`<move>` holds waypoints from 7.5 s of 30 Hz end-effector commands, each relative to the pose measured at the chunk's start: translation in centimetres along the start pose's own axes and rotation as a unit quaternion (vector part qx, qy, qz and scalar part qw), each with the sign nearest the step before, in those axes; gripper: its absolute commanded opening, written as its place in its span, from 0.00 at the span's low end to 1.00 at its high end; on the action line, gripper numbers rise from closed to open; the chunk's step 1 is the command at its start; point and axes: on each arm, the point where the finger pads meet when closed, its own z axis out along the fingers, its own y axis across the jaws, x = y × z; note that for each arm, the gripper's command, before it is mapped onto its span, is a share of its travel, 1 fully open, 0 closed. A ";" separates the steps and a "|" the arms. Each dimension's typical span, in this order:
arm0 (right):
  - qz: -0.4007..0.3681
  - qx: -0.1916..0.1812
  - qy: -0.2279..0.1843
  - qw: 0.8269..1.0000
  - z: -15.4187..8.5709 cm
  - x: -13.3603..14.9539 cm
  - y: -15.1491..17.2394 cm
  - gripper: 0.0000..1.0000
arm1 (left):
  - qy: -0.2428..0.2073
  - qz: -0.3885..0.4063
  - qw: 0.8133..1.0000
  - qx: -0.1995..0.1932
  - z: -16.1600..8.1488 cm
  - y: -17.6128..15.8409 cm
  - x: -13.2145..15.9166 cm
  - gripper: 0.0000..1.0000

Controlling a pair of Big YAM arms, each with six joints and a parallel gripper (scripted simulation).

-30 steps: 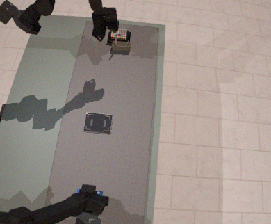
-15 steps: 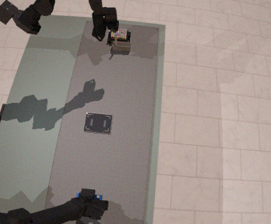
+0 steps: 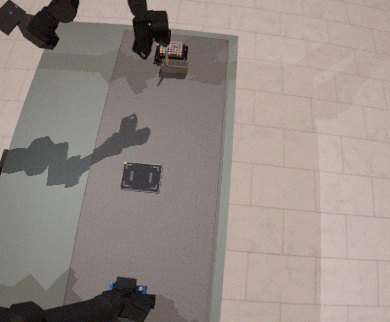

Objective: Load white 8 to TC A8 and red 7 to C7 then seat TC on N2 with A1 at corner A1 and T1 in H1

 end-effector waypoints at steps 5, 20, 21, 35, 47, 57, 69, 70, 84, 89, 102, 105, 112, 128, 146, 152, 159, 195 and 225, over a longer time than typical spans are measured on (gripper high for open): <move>-0.001 0.012 -0.016 1.000 -1.2 -1.7 -3.1 0.00 | -0.006 -0.006 1.000 -0.003 -0.1 0.3 -0.6 0.23; -0.002 0.012 -0.015 1.000 -1.2 -1.7 -5.2 0.00 | -0.006 -0.006 1.000 -0.003 -0.1 0.3 -0.6 0.23; -0.002 0.013 -0.016 1.000 -1.3 -1.7 -5.4 0.00 | -0.006 -0.006 1.000 -0.003 -0.1 0.3 -0.6 0.23; -0.002 0.013 -0.016 1.000 -1.3 -1.7 -7.4 0.00 | -0.006 -0.006 1.000 -0.003 -0.1 0.3 -0.6 0.23; -0.005 0.010 -0.015 1.000 -1.1 -1.7 -8.6 0.00 | -0.006 -0.006 1.000 -0.003 -0.1 0.3 -0.6 0.23; -0.004 0.010 -0.009 1.000 -0.6 -1.1 -10.4 0.00 | -0.006 -0.006 1.000 -0.003 -0.1 0.3 -0.6 0.23; -0.005 0.007 -0.004 1.000 -0.1 -0.7 -11.8 0.00 | -0.006 -0.006 1.000 -0.003 -0.1 0.3 -0.6 0.23; -0.005 0.007 -0.004 1.000 -0.1 -0.7 -12.0 0.00 | -0.006 -0.006 1.000 -0.003 -0.1 0.3 -0.6 0.23; -0.005 0.007 -0.005 1.000 -0.2 -0.7 -14.0 0.00 | -0.006 -0.006 1.000 -0.003 -0.1 0.3 -0.6 0.23; -0.005 0.006 -0.002 1.000 0.1 -0.4 -14.7 0.00 | -0.006 -0.006 1.000 -0.003 -0.1 0.3 -0.6 0.23; -0.005 0.007 -0.004 1.000 -0.1 -0.6 -16.7 0.00 | -0.006 -0.006 1.000 -0.003 -0.1 0.3 -0.6 0.23; -0.005 0.008 -0.005 1.000 -0.3 -0.6 -17.2 0.00 | -0.006 -0.006 1.000 -0.003 -0.1 0.3 -0.6 0.23; -0.006 0.008 -0.009 1.000 -0.6 -1.0 -18.2 0.00 | -0.006 -0.006 1.000 -0.003 -0.1 0.3 -0.6 0.23; -0.006 0.007 -0.006 1.000 -0.2 -0.7 -20.6 0.00 | -0.006 -0.006 1.000 -0.003 -0.1 0.3 -0.6 0.23; -0.007 0.007 -0.006 1.000 -0.2 -0.7 -23.0 0.00 | -0.006 -0.006 1.000 -0.003 -0.1 0.3 -0.6 0.23; -0.013 0.014 -0.023 1.000 -1.2 -2.3 -22.8 0.00 | -0.006 -0.006 1.000 -0.003 -0.1 0.3 -0.6 0.23; -0.011 0.013 -0.019 1.000 -1.7 -1.2 -22.0 0.00 | -0.006 -0.006 1.000 -0.003 -0.1 0.3 -0.6 0.23; -0.003 0.009 -0.012 1.000 -0.8 -0.5 -21.6 0.00 | -0.006 -0.006 1.000 -0.003 -0.1 0.3 -0.6 0.23; -0.001 0.012 -0.017 1.000 -1.5 -0.6 -21.1 0.00 | -0.006 -0.006 1.000 -0.003 -0.1 0.3 -0.6 0.23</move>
